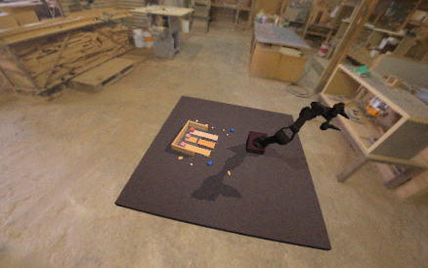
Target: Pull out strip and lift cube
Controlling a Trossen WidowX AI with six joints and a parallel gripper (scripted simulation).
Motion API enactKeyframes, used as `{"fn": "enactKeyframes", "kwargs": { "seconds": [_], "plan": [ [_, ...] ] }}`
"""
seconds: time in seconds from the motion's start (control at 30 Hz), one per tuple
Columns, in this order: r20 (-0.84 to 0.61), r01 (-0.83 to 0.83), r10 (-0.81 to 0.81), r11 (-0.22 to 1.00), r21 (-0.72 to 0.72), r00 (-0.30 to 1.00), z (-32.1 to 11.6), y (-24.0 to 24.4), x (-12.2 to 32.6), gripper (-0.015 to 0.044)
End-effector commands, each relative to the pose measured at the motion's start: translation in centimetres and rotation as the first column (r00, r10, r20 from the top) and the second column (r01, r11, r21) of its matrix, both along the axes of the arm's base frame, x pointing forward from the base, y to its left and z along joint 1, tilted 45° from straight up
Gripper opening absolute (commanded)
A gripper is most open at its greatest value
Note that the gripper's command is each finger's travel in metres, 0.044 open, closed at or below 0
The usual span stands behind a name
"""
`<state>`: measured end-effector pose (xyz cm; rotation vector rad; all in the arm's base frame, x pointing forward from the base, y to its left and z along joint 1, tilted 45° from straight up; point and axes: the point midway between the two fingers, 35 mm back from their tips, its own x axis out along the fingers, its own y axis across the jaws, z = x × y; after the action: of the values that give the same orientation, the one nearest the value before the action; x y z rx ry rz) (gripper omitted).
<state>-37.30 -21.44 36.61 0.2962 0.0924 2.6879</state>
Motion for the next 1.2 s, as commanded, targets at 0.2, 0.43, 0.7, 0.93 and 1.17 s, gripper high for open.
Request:
{"fn": "enactKeyframes", "kwargs": {
  "seconds": [0.2, 0.43, 0.7, 0.93, 1.17],
  "plan": [
    [-0.01, -0.292, 0.295, 0.95, 0.108, 0.956, -0.6, -7.2, 3.0, 0.04],
    [0.033, -0.633, 0.642, 0.744, 0.213, 0.766, -2.5, -15.7, 9.2, 0.04],
    [0.141, -0.899, 0.909, 0.348, 0.265, 0.394, -5.9, -23.0, 19.5, 0.04],
    [0.26, -0.969, 0.966, -0.071, 0.236, -0.007, -9.7, -26.2, 30.5, 0.04],
    [0.374, -0.87, 0.837, -0.474, 0.134, -0.399, -13.9, -25.6, 42.0, 0.04]
  ]
}}
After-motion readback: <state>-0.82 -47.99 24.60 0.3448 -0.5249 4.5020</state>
